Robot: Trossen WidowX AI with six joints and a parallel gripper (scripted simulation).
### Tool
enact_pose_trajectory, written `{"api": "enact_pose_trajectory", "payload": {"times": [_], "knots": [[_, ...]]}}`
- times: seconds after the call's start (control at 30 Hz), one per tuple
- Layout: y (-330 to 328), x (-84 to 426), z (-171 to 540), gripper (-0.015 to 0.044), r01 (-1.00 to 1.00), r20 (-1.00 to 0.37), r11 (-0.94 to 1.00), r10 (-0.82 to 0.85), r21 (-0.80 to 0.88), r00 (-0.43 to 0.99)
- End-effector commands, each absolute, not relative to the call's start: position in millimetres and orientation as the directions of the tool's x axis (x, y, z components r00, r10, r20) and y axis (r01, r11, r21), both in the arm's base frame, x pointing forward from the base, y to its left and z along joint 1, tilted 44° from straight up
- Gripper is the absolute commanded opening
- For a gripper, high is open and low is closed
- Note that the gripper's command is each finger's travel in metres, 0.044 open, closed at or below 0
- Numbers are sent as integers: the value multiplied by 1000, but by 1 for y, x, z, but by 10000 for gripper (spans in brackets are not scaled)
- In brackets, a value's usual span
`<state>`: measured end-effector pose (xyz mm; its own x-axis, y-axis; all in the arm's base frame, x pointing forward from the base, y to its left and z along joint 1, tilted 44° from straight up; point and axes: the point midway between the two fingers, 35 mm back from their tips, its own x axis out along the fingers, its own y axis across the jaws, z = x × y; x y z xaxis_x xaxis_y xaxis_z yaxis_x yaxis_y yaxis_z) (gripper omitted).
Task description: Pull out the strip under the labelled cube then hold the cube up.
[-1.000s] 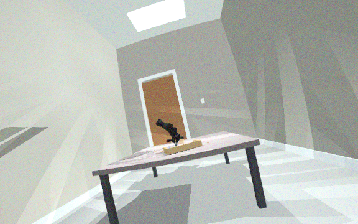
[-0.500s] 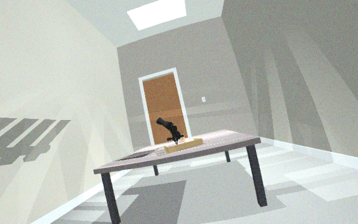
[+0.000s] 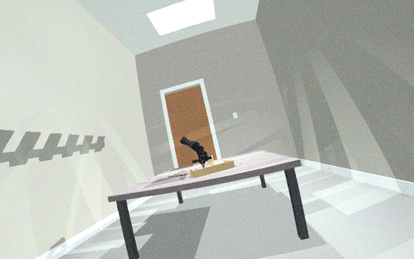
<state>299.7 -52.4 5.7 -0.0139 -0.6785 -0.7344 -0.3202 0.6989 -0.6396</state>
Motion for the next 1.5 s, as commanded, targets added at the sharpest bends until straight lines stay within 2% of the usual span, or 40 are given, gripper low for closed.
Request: {"api": "enact_pose_trajectory", "payload": {"times": [0.0,1.47], "knots": [[-59,289,4,0,-330,-728,696,-685,-637,-38],[-75,227,20,0,-333,-727,695,-685,-637,-42]]}}
